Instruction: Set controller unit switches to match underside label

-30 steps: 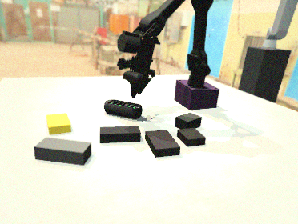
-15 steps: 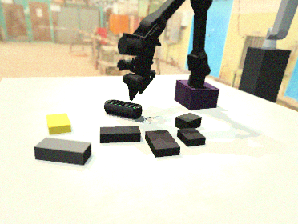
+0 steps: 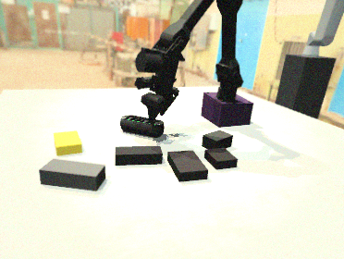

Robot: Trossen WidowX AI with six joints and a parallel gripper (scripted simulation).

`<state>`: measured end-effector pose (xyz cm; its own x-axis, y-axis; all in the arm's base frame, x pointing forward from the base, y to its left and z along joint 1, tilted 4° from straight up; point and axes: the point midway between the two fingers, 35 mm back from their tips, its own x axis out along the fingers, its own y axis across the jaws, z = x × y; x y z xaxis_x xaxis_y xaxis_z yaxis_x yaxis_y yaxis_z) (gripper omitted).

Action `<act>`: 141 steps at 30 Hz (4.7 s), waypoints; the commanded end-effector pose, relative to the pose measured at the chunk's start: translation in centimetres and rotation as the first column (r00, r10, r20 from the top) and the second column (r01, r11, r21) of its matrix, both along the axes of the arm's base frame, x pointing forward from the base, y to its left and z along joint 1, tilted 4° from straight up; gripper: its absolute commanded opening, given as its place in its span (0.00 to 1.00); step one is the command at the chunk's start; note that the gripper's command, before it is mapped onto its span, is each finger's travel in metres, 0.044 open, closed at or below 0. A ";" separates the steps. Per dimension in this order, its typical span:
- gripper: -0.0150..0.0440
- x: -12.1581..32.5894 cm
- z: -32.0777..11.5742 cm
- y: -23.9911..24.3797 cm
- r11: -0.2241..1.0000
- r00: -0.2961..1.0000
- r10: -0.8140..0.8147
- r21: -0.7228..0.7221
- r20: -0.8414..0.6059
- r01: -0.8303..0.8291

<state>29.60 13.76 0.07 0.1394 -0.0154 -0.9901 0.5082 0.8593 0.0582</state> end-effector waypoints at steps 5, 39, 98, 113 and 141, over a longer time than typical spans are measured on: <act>1.00 -0.1 -1.3 0.0 1.000 1.000 -0.006 -0.003 -0.005 0.006; 0.81 -0.2 -2.8 0.0 1.000 1.000 -0.007 -0.003 -0.008 0.007; 0.83 1.9 1.1 -1.5 0.999 0.996 0.001 0.048 -0.093 0.004; 0.83 2.7 2.0 -2.1 0.998 0.993 0.004 0.063 -0.118 0.004; 0.83 4.3 3.4 -3.1 0.996 0.986 0.011 0.091 -0.166 0.004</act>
<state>33.15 11.00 3.24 -0.0416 0.0764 -0.9962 0.5130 0.8572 0.0443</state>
